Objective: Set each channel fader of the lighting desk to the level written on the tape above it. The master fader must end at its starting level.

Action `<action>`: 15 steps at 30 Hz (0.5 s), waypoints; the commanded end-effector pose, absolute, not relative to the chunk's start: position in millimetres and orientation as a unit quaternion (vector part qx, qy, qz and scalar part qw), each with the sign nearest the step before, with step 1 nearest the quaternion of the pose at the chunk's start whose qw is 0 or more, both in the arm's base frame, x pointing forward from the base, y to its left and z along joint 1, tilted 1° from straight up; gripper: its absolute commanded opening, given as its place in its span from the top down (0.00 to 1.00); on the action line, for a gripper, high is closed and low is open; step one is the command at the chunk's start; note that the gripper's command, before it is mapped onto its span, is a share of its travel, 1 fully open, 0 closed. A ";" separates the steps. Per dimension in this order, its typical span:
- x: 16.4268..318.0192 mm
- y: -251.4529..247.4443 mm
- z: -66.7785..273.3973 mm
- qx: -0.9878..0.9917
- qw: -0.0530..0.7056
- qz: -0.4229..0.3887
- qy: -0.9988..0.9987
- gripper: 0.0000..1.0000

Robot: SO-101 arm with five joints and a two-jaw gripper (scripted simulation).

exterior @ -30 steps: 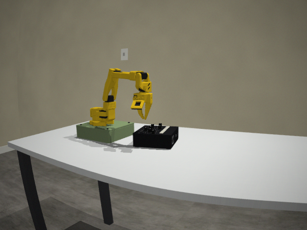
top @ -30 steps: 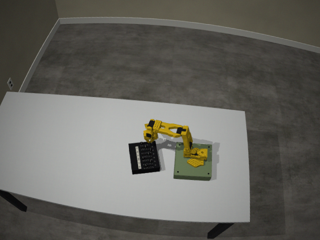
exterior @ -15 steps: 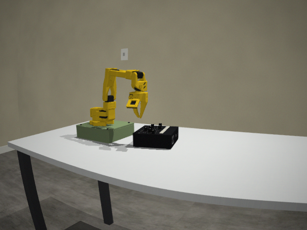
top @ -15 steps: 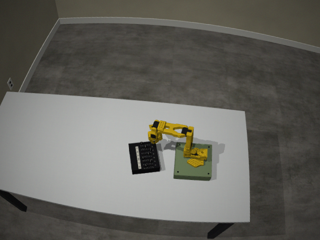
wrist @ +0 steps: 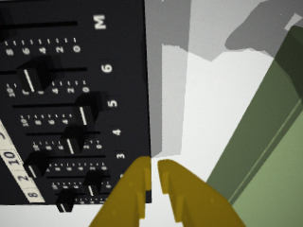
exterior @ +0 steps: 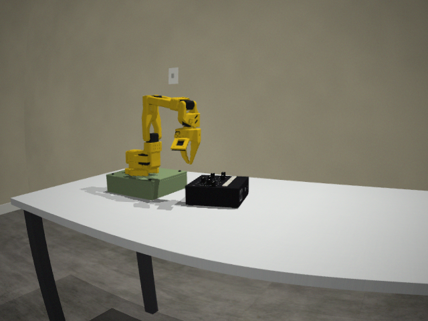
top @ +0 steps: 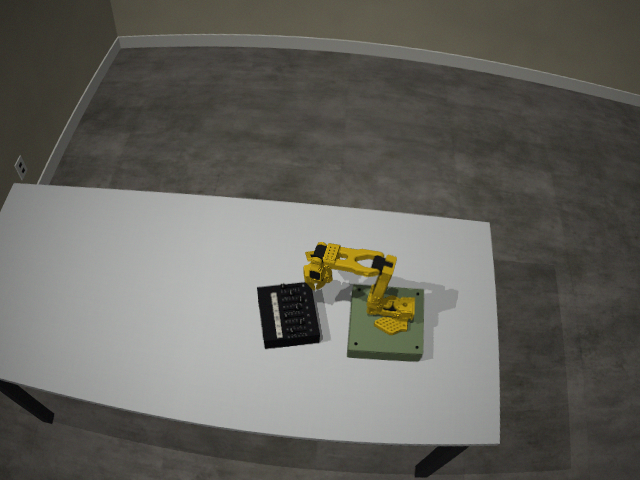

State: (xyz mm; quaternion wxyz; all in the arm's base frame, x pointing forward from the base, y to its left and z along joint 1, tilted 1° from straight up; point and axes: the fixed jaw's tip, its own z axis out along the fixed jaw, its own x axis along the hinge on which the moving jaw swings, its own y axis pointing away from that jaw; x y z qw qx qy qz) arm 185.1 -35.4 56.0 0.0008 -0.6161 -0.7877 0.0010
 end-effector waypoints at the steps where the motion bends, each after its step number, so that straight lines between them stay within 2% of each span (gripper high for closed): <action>1: 183.9 -35.9 56.7 -0.617 -0.006 -0.003 -0.787 1.00; 15: 182.3 -42.2 57.3 -0.632 -0.006 -0.003 -0.775 1.00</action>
